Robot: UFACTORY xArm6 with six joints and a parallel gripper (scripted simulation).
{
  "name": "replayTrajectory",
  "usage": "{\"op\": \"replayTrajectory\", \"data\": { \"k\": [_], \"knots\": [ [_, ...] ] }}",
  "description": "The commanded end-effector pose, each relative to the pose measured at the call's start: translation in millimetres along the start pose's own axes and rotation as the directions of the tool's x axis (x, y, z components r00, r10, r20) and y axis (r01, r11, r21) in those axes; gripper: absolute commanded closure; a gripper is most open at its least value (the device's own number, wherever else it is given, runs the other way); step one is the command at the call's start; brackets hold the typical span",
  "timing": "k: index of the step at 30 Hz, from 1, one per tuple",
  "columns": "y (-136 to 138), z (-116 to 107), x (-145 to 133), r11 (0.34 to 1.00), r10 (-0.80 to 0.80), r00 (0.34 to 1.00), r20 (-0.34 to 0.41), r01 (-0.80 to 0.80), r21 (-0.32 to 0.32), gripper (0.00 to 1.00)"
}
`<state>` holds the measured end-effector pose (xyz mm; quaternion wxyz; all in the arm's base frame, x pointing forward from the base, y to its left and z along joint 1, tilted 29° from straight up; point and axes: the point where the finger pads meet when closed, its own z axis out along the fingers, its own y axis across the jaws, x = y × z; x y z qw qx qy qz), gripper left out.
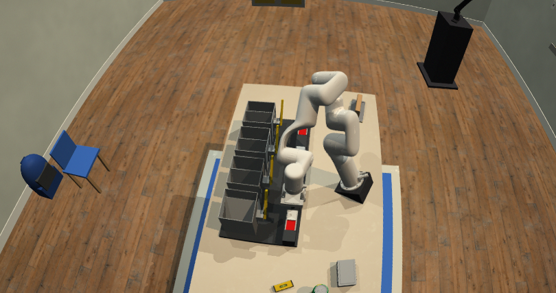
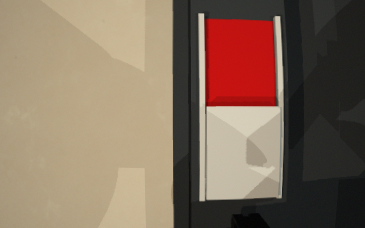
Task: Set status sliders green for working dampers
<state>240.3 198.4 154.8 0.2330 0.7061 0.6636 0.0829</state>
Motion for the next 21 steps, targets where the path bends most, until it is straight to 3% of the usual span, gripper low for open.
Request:
{"op": "replayTrajectory", "data": {
  "k": [1, 21],
  "knots": [
    [0.8, -1.0, 0.8, 1.0, 0.001, 1.0, -0.003, -0.001, -0.001, 1.0],
    [0.8, 2.7, 0.8, 1.0, 0.001, 1.0, -0.003, -0.001, -0.001, 1.0]
  ]
}}
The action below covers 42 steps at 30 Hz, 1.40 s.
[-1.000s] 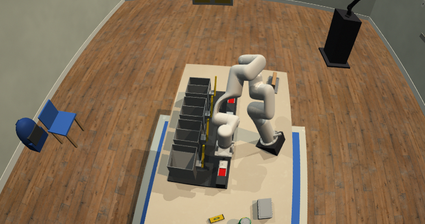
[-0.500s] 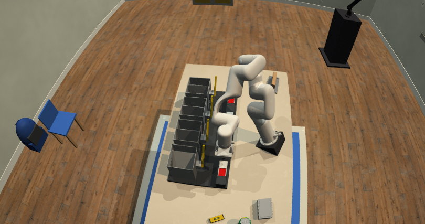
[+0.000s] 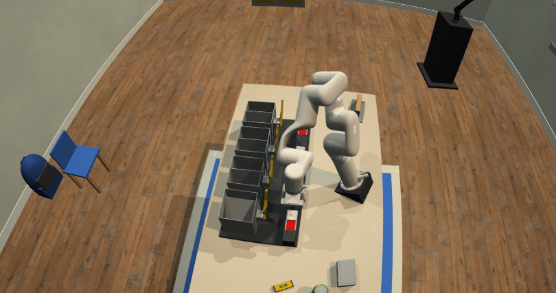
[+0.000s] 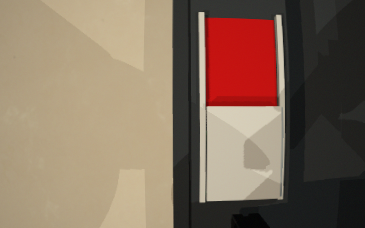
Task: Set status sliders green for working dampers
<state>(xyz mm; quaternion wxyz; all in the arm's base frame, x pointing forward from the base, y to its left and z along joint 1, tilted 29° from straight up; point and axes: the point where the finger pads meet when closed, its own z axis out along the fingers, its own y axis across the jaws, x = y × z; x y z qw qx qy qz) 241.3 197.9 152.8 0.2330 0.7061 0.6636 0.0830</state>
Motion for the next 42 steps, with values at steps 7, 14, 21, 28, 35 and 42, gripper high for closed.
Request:
{"op": "replayTrajectory", "data": {
  "k": [7, 14, 21, 28, 35, 42],
  "knots": [
    [0.8, 5.2, 0.8, 1.0, 0.001, 1.0, -0.003, -0.001, -0.001, 1.0],
    [0.8, 7.6, 0.8, 1.0, 0.001, 1.0, -0.003, -0.001, -0.001, 1.0],
    [0.8, 8.2, 0.8, 1.0, 0.001, 1.0, -0.003, -0.001, -0.001, 1.0],
    [0.8, 8.2, 0.8, 1.0, 0.001, 1.0, -0.003, -0.001, -0.001, 1.0],
    [0.8, 8.2, 0.9, 1.0, 0.001, 1.0, -0.003, -0.001, -0.001, 1.0],
    [0.8, 8.2, 1.1, 1.0, 0.001, 1.0, -0.003, -0.001, -0.001, 1.0]
  ]
}}
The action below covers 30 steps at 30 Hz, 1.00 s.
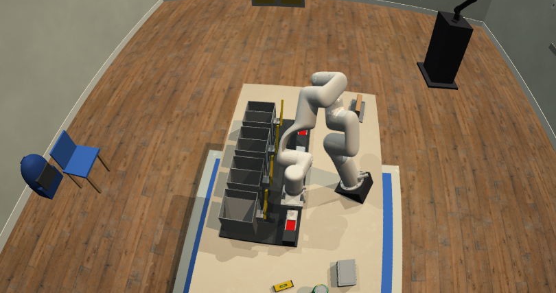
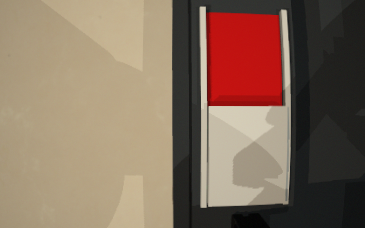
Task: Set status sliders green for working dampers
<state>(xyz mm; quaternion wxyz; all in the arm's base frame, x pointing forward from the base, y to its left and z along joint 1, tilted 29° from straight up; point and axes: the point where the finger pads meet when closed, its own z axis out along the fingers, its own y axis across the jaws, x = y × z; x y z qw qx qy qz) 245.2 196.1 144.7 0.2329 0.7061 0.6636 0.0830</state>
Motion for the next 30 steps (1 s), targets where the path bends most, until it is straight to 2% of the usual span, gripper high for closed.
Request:
{"op": "replayTrajectory", "data": {
  "k": [1, 30],
  "knots": [
    [0.9, -1.0, 1.0, 1.0, 0.001, 1.0, -0.003, -0.001, -0.001, 1.0],
    [0.9, -1.0, 5.6, 1.0, 0.001, 1.0, -0.003, -0.001, -0.001, 1.0]
  ]
}}
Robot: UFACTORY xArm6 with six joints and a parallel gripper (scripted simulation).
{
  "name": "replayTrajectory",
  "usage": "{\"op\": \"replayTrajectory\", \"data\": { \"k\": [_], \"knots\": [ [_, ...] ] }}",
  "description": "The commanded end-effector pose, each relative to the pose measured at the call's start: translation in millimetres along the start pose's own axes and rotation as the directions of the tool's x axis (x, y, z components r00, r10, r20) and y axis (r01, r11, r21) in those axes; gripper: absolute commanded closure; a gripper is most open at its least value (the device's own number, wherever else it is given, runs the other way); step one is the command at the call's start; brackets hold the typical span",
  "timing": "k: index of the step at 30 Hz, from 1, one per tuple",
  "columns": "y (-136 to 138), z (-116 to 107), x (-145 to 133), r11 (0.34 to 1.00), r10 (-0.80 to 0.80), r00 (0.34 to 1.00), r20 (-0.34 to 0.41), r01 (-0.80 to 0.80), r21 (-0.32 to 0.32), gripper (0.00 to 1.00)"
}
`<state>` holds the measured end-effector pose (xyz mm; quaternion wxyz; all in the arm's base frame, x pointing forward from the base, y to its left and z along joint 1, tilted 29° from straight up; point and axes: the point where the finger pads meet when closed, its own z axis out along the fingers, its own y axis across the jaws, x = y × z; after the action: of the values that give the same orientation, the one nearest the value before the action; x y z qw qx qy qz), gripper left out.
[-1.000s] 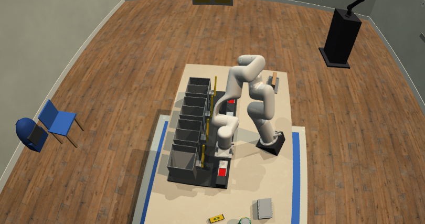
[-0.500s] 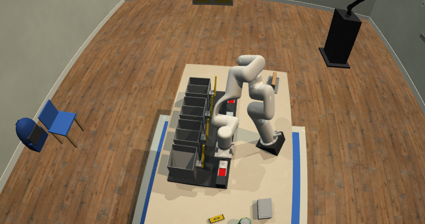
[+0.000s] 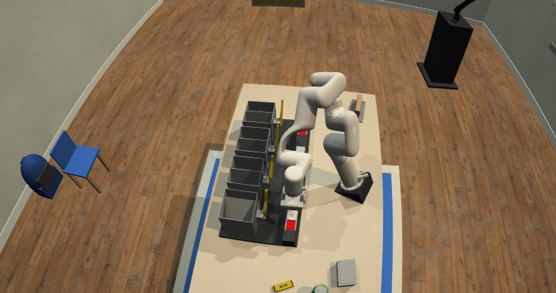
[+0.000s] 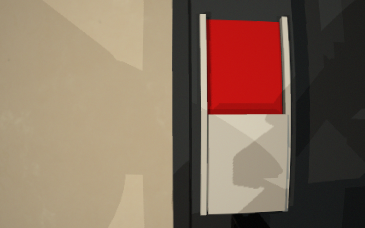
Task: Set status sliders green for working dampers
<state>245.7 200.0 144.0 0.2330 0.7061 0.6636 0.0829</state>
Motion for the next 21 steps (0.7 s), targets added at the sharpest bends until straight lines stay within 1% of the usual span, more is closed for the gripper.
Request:
{"op": "replayTrajectory", "data": {
  "k": [1, 21],
  "knots": [
    [0.9, -1.0, 1.8, 1.0, 0.001, 1.0, -0.003, -0.001, -0.001, 1.0],
    [0.9, -1.0, 9.5, 1.0, 0.001, 1.0, -0.003, -0.001, -0.001, 1.0]
  ]
}}
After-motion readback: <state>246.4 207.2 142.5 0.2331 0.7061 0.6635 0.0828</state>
